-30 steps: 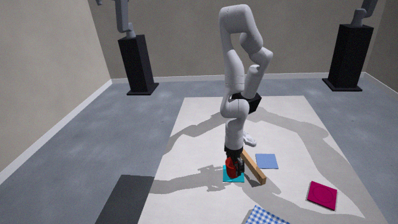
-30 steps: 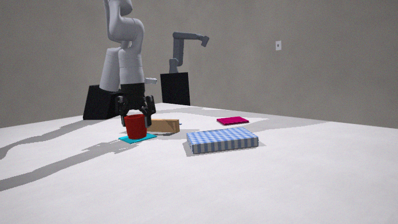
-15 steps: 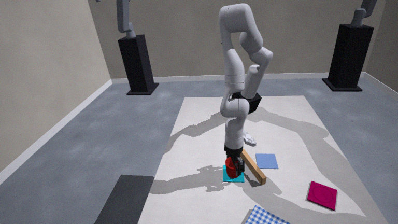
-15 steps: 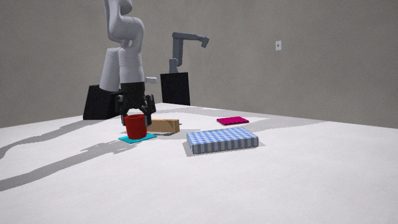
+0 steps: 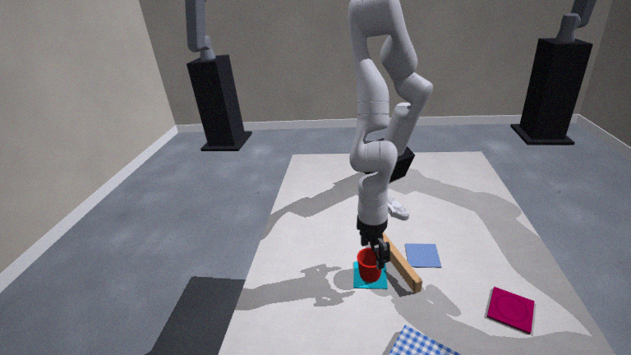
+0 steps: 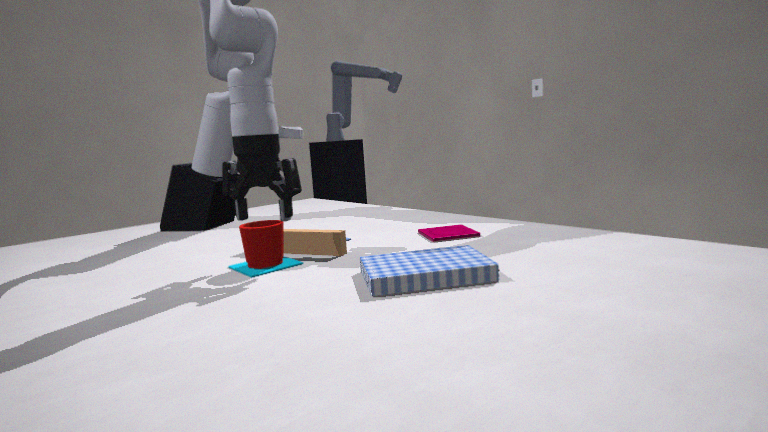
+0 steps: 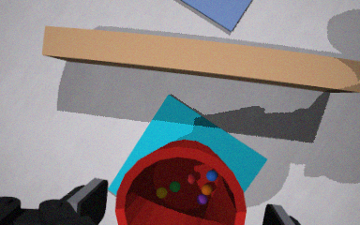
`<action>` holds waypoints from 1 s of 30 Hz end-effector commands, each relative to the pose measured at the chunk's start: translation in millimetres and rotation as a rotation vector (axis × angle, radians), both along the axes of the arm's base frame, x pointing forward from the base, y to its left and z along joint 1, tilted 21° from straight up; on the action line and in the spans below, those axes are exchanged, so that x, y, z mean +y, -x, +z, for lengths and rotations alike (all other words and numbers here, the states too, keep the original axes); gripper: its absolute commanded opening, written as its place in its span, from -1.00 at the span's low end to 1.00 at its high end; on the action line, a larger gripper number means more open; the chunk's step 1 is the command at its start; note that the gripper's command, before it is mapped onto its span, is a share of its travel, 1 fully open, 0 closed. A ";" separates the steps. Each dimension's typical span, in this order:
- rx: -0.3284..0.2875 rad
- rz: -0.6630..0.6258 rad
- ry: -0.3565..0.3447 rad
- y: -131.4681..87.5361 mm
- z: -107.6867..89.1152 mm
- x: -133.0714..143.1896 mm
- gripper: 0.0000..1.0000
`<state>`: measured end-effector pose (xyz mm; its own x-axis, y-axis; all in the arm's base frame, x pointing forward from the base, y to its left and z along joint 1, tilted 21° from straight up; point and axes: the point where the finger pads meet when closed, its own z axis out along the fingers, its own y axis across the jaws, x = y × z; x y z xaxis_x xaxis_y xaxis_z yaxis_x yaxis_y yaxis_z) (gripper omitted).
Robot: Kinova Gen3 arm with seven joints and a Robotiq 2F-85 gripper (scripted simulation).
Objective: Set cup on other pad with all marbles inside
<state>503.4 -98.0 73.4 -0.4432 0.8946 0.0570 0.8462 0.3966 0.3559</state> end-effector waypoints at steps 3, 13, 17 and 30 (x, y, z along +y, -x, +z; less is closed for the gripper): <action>-0.006 -0.008 0.005 3.9 14.1 -8.3 1.00; -0.006 -0.008 0.005 6.3 21.6 -10.0 1.00; -0.006 -0.008 0.005 6.3 21.6 -10.0 1.00; -0.006 -0.008 0.005 6.3 21.6 -10.0 1.00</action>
<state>498.1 -107.6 92.6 -0.4345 0.8992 0.0513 0.8482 0.3893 0.3592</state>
